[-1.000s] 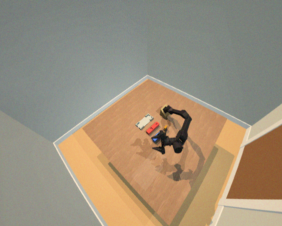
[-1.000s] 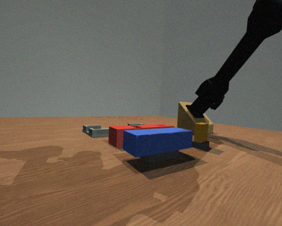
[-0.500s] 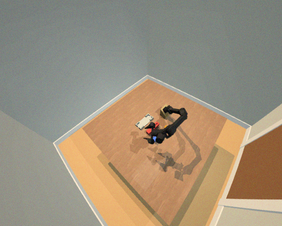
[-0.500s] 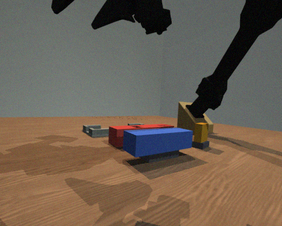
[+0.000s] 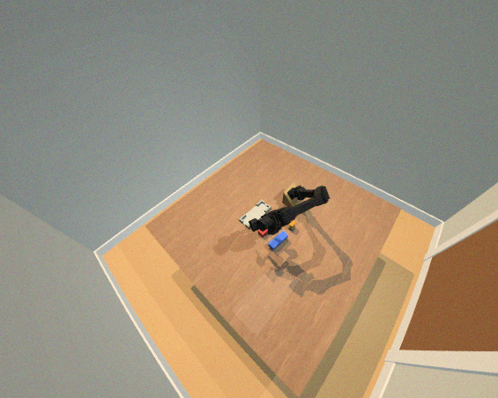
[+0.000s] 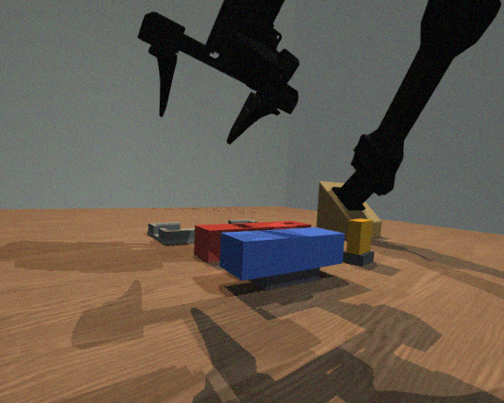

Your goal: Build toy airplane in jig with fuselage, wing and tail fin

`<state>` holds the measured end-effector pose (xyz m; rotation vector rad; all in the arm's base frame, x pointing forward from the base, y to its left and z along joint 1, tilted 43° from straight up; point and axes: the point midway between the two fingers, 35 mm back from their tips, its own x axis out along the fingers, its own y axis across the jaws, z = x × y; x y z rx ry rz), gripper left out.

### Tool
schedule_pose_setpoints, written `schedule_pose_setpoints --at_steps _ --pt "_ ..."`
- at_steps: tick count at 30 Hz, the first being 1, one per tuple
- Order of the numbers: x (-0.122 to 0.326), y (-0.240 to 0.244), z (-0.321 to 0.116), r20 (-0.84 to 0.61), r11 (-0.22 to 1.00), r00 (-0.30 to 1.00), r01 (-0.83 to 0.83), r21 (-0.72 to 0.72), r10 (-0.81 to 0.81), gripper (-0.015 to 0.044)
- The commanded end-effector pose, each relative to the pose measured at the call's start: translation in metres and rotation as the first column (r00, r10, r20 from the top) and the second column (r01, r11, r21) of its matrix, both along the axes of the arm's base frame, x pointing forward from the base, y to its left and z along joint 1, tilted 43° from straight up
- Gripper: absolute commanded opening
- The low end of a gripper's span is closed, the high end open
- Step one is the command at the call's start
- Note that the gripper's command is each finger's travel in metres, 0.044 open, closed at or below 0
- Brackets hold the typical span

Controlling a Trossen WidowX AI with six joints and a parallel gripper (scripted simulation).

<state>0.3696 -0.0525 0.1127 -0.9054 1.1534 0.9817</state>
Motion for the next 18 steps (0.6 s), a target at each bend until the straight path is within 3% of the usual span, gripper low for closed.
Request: schedule_pose_setpoints --at_steps 1,6,18 --pt "-0.066 0.011 -0.029 -0.471 0.677 0.684 0.703 0.219 -0.557 0.044" --pt "-0.093 0.02 -0.032 -0.726 0.323 0.294 0.941 0.103 -0.622 0.044" --pt "-0.094 0.02 -0.032 -0.736 0.306 0.273 0.947 0.094 -0.62 0.044"
